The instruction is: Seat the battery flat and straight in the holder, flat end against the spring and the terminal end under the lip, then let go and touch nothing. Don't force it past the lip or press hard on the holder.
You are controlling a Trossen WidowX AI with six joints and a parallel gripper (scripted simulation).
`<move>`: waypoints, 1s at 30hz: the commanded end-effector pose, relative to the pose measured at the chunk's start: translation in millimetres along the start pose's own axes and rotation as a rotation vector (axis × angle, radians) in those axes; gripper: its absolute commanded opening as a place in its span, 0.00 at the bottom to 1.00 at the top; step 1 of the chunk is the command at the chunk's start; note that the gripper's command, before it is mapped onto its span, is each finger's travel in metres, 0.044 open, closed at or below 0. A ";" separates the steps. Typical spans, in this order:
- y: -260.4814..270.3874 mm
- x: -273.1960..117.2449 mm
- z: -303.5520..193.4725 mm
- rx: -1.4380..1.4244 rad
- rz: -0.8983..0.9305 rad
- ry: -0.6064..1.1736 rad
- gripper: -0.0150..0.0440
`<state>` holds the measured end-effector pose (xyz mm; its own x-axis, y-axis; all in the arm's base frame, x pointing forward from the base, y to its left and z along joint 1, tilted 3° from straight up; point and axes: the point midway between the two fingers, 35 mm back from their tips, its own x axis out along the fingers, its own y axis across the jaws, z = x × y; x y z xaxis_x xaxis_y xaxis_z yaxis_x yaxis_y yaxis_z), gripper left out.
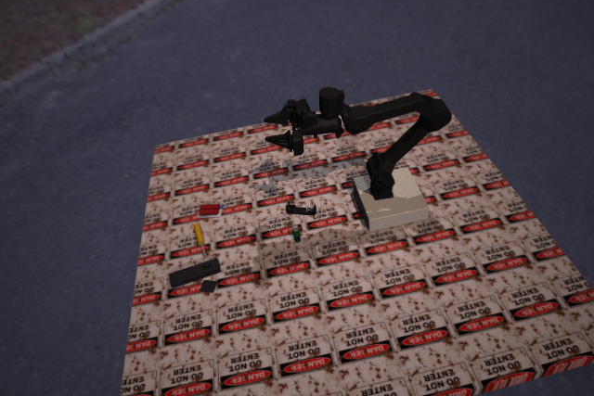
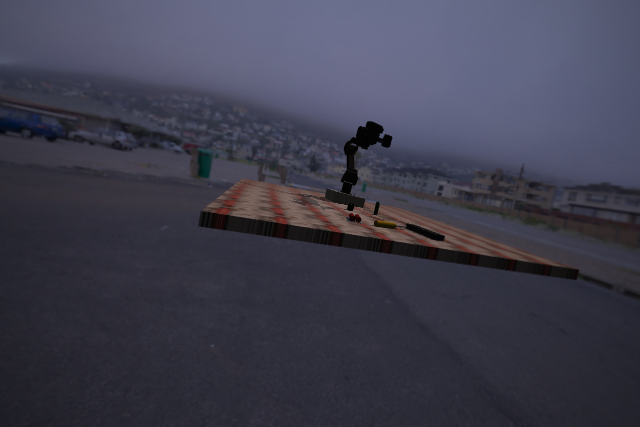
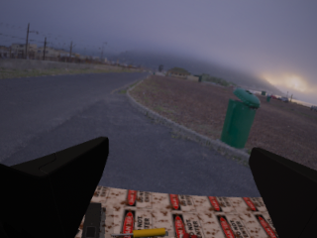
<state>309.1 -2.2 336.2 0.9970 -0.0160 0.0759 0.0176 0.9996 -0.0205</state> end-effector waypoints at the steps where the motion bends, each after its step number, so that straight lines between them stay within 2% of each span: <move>1: 0.6 1.6 -2.6 0.004 0.002 0.015 0.89; 3: 5.4 13.0 -23.5 0.040 0.018 0.133 0.80; 8: 24.6 32.7 -105.1 0.164 0.035 0.591 0.58; 15: 47.8 5.7 -199.3 0.285 -0.062 1.236 0.26; 18: 54.8 -18.2 -225.0 0.309 -0.152 1.507 0.25; 20: 57.4 -29.6 -232.8 0.312 -0.200 1.623 0.25; 30: 57.6 -31.1 -233.6 0.312 -0.207 1.638 0.25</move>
<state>298.0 49.2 97.1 0.0286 0.0555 -0.9980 0.3207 0.9452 0.0618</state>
